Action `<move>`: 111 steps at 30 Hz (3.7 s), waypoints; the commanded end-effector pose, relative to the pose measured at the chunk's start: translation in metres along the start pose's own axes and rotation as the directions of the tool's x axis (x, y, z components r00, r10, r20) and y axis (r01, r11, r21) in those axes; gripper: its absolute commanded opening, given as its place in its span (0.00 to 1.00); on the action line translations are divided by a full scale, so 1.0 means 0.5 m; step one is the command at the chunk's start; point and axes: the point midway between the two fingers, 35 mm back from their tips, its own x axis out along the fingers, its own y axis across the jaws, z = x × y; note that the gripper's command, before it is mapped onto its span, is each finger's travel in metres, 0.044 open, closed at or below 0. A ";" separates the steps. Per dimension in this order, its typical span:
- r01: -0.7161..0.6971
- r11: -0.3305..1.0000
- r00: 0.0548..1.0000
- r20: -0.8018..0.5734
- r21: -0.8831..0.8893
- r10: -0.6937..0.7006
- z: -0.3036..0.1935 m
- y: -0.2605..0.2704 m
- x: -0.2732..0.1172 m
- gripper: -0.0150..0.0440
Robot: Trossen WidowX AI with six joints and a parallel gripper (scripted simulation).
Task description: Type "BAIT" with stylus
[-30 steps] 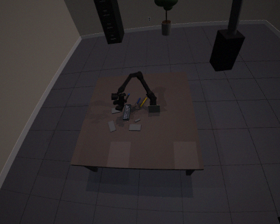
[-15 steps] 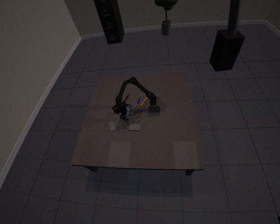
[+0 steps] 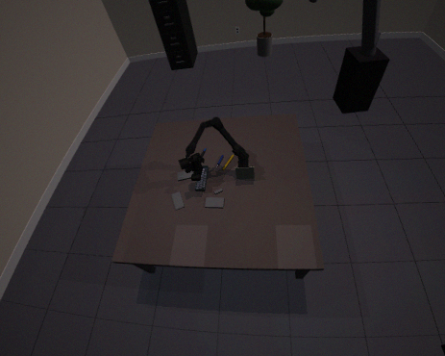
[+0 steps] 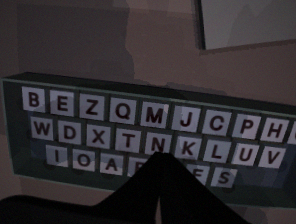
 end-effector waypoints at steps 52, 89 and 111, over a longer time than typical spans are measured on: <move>0.004 1.000 1.000 -0.001 -0.022 -0.004 -0.074 0.071 0.002 0.25; 0.002 1.000 1.000 0.008 -0.025 -0.001 -0.071 0.075 -0.109 0.25; -0.261 0.862 0.964 -0.076 -0.434 0.254 -0.079 -0.122 -0.086 0.51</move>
